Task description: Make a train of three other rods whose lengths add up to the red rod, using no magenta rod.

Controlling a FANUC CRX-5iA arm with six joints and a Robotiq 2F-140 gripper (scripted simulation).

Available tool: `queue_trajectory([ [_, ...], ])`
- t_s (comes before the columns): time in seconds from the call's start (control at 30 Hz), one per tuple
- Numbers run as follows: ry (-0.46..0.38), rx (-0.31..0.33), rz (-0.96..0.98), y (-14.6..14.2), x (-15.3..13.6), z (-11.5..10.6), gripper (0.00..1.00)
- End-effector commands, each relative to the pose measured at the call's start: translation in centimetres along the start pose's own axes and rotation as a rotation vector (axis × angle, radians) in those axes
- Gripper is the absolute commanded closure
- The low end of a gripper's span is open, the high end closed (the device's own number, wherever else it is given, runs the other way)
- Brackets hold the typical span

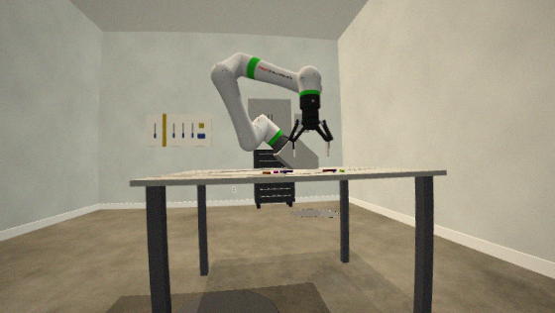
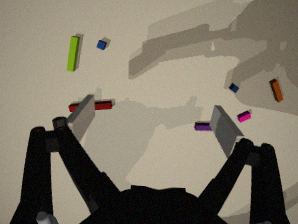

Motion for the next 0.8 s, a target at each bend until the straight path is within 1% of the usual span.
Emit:
queue_trajectory([
  [0.0,0.000,0.000,0.000,-0.1,0.0,0.0,0.00],
  [0.03,0.001,0.001,-0.001,-0.8,-0.4,-0.1,0.00],
  [0.1,0.001,0.004,-0.003,-3.9,-2.0,-0.2,0.00],
  [0.3,0.001,0.004,-0.003,-7.2,-4.2,-0.2,0.00],
  [0.37,0.001,0.004,-0.003,-7.2,-4.2,-0.2,0.00],
  [0.4,0.001,0.002,-0.002,-8.5,-5.1,-0.1,0.00],
  [0.43,0.000,0.001,-0.001,-9.3,-5.7,-0.1,0.00],
  [0.77,0.000,0.000,-0.001,-9.5,-6.0,-0.1,0.00],
])
Point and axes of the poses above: the point where the finger pads meet when closed, its own z axis out along the fingers, its own y axis across the jaws, x = y × z, the point moved 8 cm from there along -z, back along the fingers, and after that the axes turned 13 degrees about -z, right-handed, at the moved point
